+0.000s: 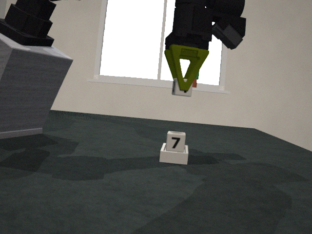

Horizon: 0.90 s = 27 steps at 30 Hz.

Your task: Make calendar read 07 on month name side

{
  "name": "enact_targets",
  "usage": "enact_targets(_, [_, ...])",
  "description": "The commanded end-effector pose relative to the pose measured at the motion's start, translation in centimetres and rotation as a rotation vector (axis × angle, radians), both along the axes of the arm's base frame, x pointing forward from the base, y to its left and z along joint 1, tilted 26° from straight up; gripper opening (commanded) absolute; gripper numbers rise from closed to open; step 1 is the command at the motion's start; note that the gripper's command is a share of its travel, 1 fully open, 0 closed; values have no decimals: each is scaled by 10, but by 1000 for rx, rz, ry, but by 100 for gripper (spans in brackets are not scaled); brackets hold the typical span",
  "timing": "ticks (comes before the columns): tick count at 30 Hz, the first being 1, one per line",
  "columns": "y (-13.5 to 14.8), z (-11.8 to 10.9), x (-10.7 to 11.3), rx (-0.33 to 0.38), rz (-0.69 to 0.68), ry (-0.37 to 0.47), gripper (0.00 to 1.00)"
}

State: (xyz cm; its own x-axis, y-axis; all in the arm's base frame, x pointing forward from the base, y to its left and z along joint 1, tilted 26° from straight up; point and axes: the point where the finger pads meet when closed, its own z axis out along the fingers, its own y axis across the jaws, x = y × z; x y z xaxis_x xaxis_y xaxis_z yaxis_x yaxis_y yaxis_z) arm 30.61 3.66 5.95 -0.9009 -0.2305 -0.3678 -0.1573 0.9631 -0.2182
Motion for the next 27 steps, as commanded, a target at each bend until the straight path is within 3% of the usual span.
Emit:
enact_targets(1, [13,18,22,-56,177,-29,26])
enact_targets(3, [13,18,22,-56,177,-29,26])
enact_targets(4, [17,17,22,-93,256,-18,26])
enact_targets(18, [37,13,21,-286,661,39,26])
enact_targets(21, [37,13,21,-291,671,40,26])
enact_targets(27, [48,10,20,-400,898,72,26])
